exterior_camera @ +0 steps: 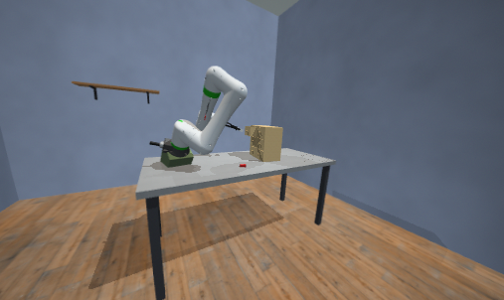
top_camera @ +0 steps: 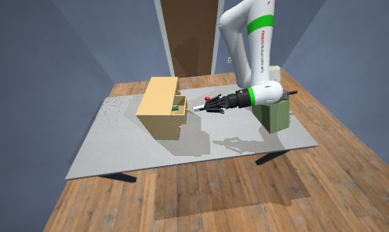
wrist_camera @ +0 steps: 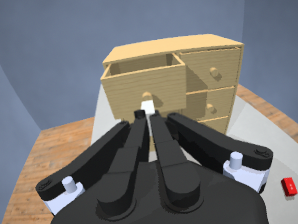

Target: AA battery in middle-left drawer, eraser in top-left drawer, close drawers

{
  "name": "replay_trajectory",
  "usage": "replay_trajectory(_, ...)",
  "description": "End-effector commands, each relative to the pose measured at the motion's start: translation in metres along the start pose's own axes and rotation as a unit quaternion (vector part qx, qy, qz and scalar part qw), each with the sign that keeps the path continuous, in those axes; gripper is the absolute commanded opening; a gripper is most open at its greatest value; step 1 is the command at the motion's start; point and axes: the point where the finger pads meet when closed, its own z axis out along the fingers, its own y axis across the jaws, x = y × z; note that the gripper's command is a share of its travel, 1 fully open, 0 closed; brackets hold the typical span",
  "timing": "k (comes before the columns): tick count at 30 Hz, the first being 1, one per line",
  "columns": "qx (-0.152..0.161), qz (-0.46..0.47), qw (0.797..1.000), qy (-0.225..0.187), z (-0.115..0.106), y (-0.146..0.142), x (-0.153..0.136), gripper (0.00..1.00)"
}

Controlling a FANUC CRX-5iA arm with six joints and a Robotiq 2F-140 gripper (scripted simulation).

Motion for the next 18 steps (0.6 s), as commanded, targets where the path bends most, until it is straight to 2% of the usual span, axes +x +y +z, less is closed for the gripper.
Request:
replay_trajectory(1,0.000,0.000,1.000,0.000,0.003,0.000,0.001,0.00)
replay_trajectory(18,0.000,0.000,1.000,0.000,0.023,0.000,0.008,0.00)
